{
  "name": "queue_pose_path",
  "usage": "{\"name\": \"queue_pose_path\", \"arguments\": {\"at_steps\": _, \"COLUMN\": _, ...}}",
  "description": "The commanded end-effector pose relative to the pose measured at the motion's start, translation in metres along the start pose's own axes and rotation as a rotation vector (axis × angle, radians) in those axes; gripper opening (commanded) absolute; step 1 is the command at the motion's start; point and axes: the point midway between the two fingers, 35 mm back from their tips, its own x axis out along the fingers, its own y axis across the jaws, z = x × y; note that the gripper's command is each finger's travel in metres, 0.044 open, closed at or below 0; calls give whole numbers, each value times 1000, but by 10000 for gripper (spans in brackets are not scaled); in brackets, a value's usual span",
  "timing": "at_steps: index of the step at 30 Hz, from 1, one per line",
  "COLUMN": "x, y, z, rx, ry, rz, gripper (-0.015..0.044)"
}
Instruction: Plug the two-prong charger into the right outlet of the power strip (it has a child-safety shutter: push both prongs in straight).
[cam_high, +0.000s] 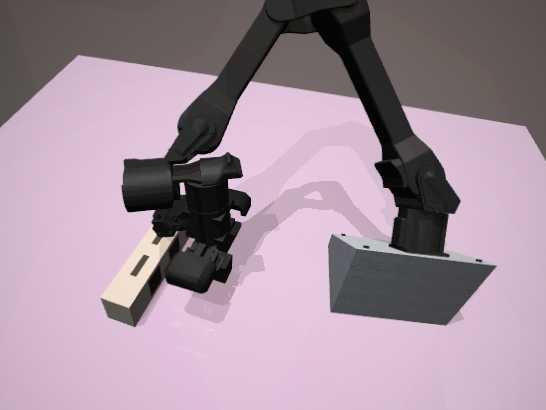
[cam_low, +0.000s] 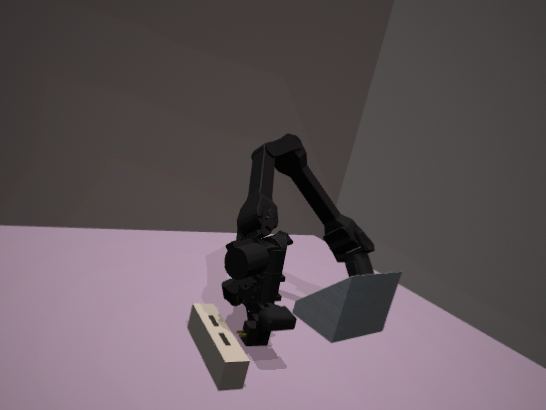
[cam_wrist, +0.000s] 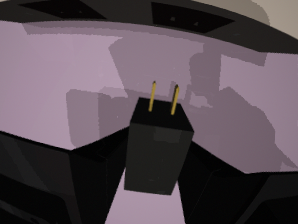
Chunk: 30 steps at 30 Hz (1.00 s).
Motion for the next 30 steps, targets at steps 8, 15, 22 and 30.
{"name": "queue_pose_path", "arguments": {"at_steps": 8, "x": 0, "y": -3, "z": 16, "rx": -5, "ry": -4, "rz": -4, "gripper": 0}}
{"name": "queue_pose_path", "arguments": {"at_steps": 15, "x": 0, "y": -4, "z": 24, "rx": -6, "ry": -4, "rz": -5, "gripper": 0}}
{"name": "queue_pose_path", "arguments": {"at_steps": 22, "x": 0, "y": -5, "z": 24, "rx": -6, "ry": -4, "rz": -5, "gripper": 0}}
{"name": "queue_pose_path", "arguments": {"at_steps": 30, "x": 0, "y": -5, "z": 24, "rx": -6, "ry": -4, "rz": -5, "gripper": 0}}
